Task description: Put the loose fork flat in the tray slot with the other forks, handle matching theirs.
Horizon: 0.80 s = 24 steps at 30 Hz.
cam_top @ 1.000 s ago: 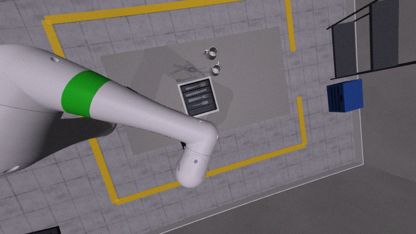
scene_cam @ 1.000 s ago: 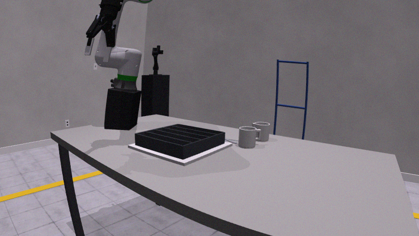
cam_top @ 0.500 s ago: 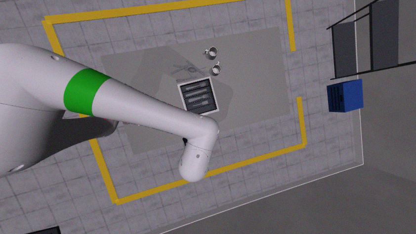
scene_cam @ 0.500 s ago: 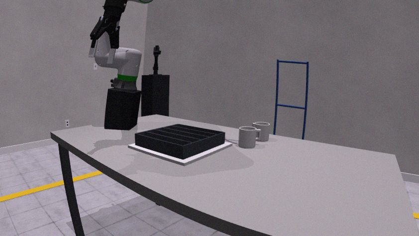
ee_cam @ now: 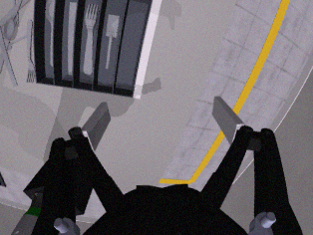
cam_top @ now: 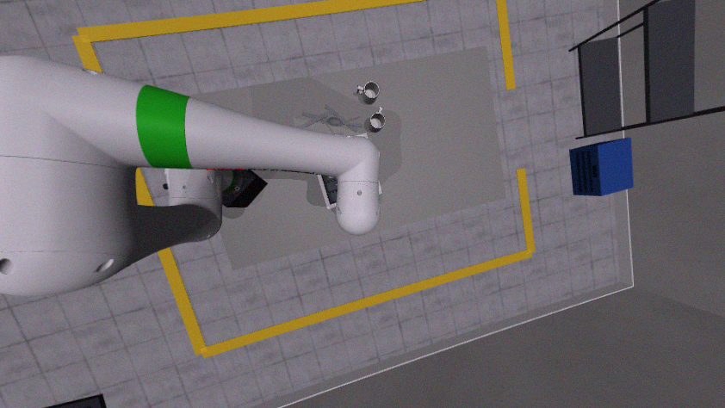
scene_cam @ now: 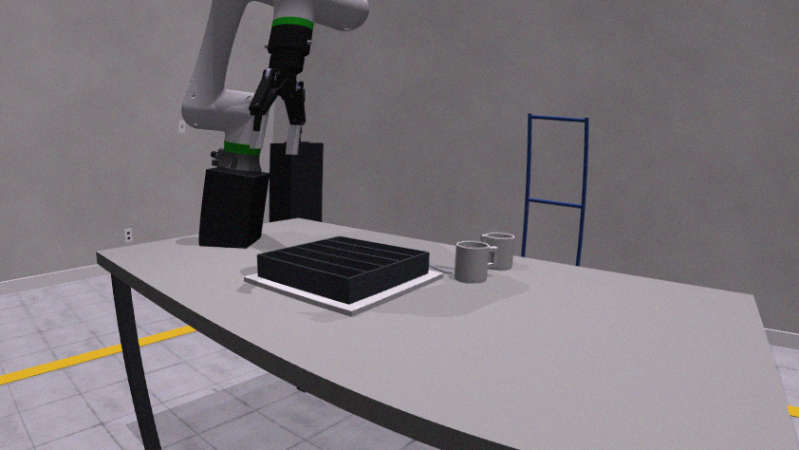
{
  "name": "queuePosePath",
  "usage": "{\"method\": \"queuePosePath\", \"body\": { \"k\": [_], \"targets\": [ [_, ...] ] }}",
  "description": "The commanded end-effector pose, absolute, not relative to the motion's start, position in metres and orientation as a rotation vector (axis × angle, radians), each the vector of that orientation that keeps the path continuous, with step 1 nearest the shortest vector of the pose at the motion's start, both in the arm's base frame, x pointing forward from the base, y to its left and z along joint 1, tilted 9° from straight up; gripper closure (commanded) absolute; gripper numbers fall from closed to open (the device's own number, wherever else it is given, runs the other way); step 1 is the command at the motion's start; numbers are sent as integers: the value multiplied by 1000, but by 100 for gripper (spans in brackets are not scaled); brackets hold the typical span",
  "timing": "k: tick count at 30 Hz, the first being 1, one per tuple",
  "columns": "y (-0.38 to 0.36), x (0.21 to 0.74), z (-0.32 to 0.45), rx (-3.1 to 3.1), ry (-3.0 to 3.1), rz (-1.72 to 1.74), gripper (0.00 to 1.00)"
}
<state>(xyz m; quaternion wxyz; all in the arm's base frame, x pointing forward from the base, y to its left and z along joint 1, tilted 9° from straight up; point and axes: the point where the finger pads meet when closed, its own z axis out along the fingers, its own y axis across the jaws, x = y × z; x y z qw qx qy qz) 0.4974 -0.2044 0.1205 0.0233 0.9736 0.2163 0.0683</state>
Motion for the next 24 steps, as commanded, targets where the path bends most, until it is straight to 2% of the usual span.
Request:
{"method": "queuePosePath", "body": {
  "k": [1,5,6,9,12,14,19,24],
  "targets": [
    [-142,516,102,3036,588,225,0],
    [-106,520,92,3058,548,231,0],
    [-73,521,83,3079,506,234,0],
    [-35,520,72,3100,464,236,0],
    [-35,520,72,3100,464,236,0],
    [23,511,55,3139,382,234,0],
    [61,503,44,3156,343,230,0],
    [132,475,23,3196,242,213,0]
  ]
}}
